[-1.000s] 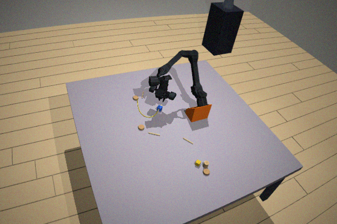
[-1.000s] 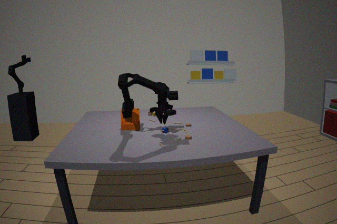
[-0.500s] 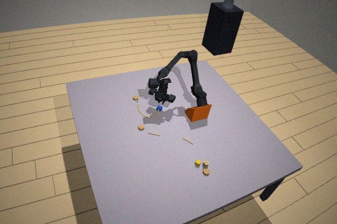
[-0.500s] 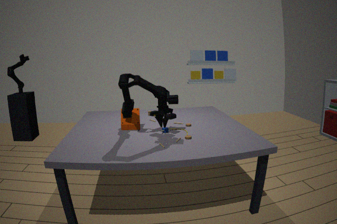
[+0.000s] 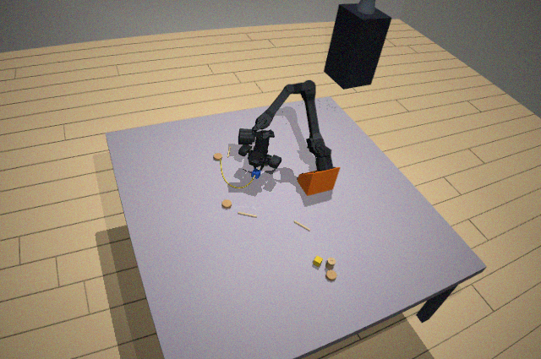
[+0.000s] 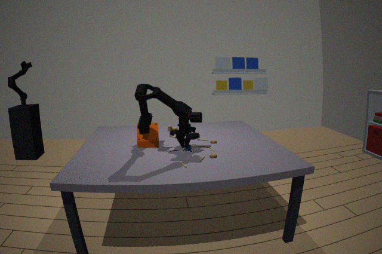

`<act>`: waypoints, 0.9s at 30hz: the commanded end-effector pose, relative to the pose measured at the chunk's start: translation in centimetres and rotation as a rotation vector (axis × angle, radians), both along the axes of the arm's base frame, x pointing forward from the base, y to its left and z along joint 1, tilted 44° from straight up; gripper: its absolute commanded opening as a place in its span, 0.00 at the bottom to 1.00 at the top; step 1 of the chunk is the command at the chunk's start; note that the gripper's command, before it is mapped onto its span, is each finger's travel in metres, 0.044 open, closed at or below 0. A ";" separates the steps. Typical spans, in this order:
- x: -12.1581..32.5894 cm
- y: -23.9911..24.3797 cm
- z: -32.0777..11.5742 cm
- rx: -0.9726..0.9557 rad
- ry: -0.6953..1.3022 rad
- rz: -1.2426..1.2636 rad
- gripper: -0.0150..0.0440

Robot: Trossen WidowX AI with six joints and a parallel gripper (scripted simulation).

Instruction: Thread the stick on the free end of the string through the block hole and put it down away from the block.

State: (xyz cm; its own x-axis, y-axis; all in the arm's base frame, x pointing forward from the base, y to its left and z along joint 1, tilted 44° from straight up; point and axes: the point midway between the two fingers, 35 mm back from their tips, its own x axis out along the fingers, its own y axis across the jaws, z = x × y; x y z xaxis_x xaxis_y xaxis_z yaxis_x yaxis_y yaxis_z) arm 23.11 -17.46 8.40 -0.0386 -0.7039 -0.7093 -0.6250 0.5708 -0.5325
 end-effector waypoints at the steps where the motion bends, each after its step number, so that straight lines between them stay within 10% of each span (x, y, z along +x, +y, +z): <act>1: -0.3 -0.3 -0.6 0.005 0.007 0.004 0.46; 27: -0.3 -0.5 -0.6 0.002 -0.004 -0.001 0.25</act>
